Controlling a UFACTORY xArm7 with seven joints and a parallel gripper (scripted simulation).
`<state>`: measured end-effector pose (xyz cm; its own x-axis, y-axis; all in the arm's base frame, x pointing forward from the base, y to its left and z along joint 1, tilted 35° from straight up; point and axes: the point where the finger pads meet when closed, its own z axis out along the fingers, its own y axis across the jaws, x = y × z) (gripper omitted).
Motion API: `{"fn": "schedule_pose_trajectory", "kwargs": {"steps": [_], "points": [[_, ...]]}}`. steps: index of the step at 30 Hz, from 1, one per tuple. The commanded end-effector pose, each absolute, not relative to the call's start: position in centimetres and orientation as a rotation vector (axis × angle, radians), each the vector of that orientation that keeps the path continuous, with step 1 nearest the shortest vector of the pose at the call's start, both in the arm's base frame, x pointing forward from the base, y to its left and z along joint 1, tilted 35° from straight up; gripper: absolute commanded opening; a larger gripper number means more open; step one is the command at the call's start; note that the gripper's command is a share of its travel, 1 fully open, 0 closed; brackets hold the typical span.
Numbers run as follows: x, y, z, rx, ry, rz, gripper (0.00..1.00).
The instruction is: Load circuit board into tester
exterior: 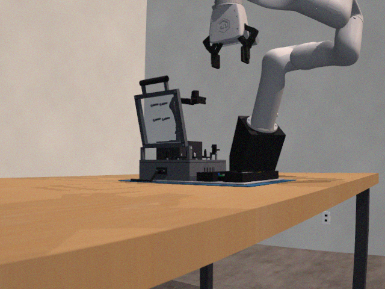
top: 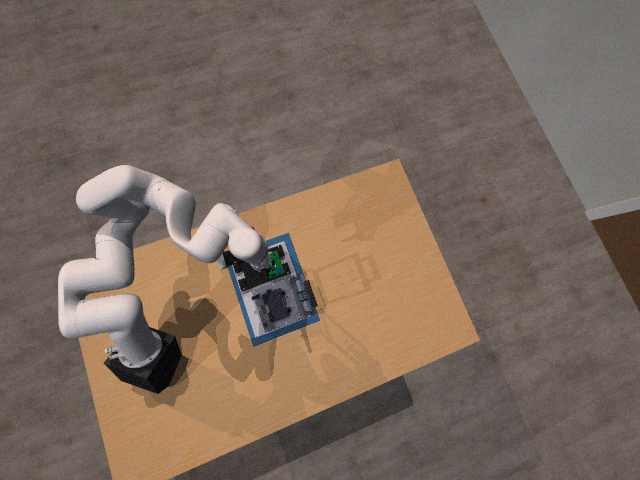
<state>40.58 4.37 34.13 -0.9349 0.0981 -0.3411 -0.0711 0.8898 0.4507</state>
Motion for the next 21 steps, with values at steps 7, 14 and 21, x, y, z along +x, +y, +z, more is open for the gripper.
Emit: {"fn": "schedule_pose_trajectory", "kwargs": {"steps": [7,14,21], "points": [[40.6,4.4,34.1,0.037,2.697,0.665,1.00],[40.7,5.4,31.9,0.037,2.697,0.665,1.00],[40.9,7.3,28.0,0.037,2.697,0.665,1.00]]}}
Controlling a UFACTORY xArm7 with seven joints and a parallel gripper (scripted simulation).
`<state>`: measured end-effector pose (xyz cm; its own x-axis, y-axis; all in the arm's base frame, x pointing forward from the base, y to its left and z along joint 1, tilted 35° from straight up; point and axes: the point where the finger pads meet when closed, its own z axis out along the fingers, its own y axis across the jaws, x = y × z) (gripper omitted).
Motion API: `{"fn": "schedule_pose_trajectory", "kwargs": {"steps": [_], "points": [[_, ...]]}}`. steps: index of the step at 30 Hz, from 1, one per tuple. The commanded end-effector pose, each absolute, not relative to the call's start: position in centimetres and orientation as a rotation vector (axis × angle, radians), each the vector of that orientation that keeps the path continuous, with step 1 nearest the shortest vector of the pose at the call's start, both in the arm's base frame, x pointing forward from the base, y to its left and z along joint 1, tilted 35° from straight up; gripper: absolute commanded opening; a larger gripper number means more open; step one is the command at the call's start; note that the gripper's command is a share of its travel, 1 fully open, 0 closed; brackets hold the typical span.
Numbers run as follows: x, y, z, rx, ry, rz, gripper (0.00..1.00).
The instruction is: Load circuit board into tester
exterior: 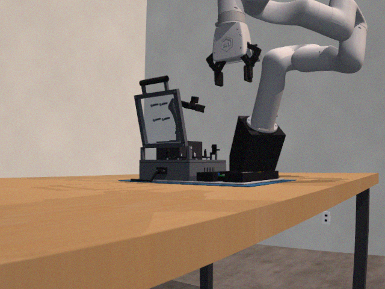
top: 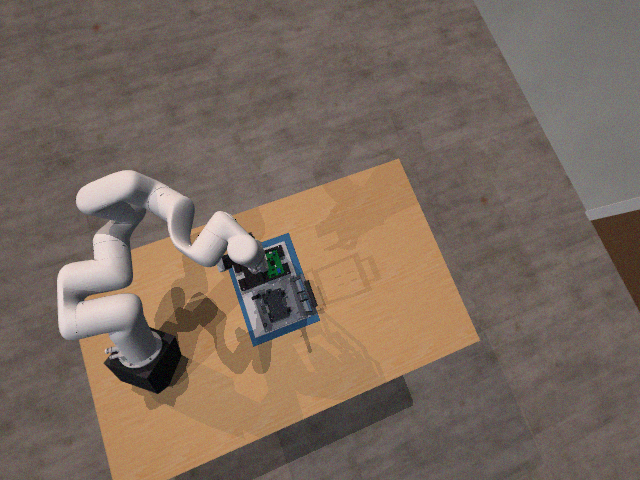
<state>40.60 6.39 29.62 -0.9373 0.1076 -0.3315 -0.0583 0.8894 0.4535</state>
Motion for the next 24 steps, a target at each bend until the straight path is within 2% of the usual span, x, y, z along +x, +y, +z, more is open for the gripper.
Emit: {"fn": "schedule_pose_trajectory", "kwargs": {"steps": [1,15,24], "points": [[40.9,7.7,26.9,0.037,2.697,0.665,1.00],[41.4,12.4,17.0,0.037,2.697,0.665,1.00],[41.6,14.3,13.1,0.037,2.697,0.665,1.00]]}}
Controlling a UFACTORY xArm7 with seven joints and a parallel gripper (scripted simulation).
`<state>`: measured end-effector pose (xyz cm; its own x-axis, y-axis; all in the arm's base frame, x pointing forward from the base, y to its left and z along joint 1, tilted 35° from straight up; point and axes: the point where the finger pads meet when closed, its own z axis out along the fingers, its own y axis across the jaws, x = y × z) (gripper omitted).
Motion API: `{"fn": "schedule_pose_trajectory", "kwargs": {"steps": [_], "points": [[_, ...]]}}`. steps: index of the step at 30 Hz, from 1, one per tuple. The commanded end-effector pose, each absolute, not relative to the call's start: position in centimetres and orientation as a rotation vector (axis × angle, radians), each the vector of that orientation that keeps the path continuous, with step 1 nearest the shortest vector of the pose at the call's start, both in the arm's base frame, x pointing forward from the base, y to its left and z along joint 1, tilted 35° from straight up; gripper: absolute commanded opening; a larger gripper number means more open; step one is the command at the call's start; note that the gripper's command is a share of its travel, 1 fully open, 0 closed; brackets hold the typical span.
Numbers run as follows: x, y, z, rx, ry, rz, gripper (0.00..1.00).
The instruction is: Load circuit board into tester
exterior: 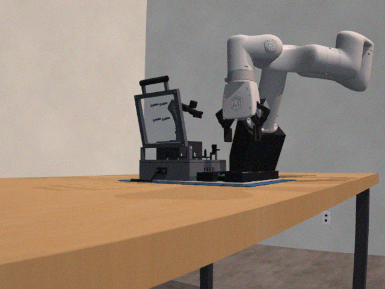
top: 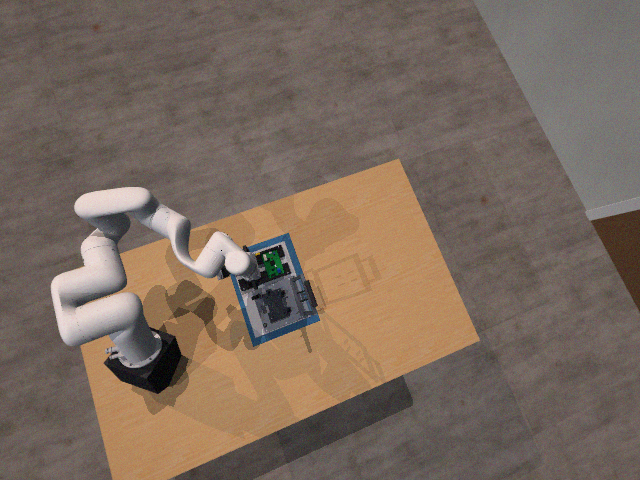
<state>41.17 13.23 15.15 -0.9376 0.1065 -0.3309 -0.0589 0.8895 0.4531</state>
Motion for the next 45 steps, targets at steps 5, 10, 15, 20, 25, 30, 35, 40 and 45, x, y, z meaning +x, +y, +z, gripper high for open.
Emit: {"fn": "schedule_pose_trajectory", "kwargs": {"steps": [5,10,15,20,25,30,35,40,45], "points": [[41.7,14.9,11.8,0.037,2.697,0.665,1.00],[41.7,15.0,11.5,0.037,2.697,0.665,1.00],[41.7,15.0,11.5,0.037,2.697,0.665,1.00],[41.7,15.0,11.5,0.037,2.697,0.665,1.00],[41.7,15.0,11.5,0.037,2.697,0.665,1.00],[41.7,15.0,11.5,0.037,2.697,0.665,1.00],[41.7,15.0,11.5,0.037,2.697,0.665,1.00],[41.7,15.0,11.5,0.037,2.697,0.665,1.00],[41.7,15.0,11.5,0.037,2.697,0.665,1.00]]}}
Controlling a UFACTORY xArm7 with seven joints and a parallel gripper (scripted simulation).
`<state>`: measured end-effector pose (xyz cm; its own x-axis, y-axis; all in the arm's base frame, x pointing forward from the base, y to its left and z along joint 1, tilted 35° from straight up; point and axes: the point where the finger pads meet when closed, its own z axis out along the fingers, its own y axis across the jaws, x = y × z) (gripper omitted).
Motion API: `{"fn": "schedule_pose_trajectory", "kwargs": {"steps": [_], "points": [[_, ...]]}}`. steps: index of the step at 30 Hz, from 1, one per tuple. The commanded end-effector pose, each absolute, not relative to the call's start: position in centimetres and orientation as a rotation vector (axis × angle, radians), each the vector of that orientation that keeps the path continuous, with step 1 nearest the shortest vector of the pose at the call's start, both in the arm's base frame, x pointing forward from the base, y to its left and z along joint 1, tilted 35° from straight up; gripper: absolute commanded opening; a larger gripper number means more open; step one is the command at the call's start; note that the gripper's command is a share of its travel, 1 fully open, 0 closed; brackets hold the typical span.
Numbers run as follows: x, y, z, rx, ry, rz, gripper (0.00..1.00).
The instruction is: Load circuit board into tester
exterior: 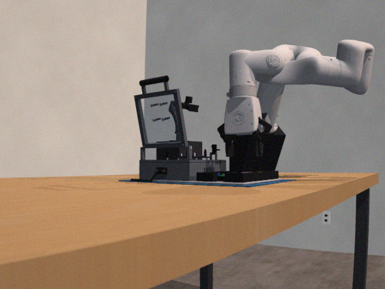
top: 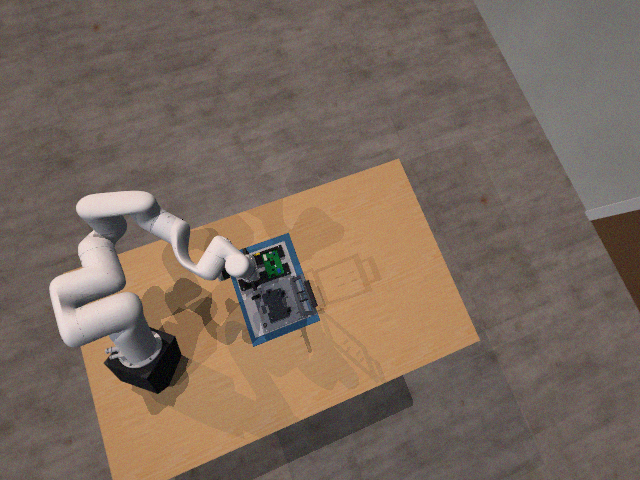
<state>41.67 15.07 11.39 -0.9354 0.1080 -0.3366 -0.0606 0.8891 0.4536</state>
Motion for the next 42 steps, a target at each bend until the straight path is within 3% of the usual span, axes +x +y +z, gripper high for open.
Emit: {"fn": "schedule_pose_trajectory", "kwargs": {"steps": [1,26,42], "points": [[41.7,15.0,11.5,0.037,2.697,0.665,1.00],[41.9,15.0,11.6,0.037,2.697,0.665,1.00],[44.9,15.0,12.8,0.037,2.697,0.665,1.00]]}}
